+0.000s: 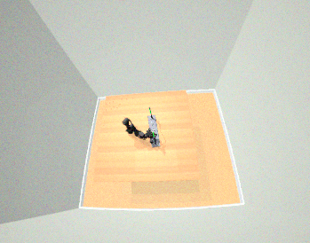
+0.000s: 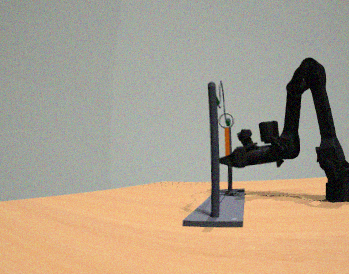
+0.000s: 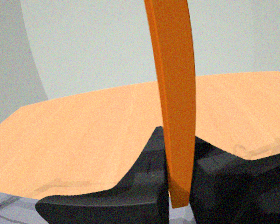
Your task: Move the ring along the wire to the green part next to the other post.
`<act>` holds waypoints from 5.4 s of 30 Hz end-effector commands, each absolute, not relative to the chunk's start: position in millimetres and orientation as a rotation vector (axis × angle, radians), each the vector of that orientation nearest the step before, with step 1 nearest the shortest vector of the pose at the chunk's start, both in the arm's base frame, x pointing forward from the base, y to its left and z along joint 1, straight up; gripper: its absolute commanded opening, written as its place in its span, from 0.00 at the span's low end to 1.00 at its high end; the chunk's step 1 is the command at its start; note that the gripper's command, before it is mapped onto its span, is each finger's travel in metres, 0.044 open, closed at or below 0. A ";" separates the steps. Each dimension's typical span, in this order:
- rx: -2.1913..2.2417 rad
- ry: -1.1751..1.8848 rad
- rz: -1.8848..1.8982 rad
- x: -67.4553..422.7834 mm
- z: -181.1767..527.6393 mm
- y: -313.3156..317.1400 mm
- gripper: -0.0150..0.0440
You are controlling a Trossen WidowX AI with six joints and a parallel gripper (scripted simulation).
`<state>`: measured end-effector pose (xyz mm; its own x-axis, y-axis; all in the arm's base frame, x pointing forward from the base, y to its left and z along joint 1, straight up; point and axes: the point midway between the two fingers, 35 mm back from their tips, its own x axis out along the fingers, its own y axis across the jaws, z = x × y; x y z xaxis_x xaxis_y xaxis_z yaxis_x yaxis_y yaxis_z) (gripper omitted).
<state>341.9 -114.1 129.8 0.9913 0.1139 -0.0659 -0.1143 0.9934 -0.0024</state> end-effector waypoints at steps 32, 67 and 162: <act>0.486 0.099 0.138 329.7 147.7 -20.6 0.00; 1.052 0.524 0.390 267.4 226.7 34.6 0.00; 0.434 0.618 0.181 259.6 249.5 14.8 0.00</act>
<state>259.3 17.7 249.9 0.7976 0.3268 -0.5070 -0.0314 0.8619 0.5061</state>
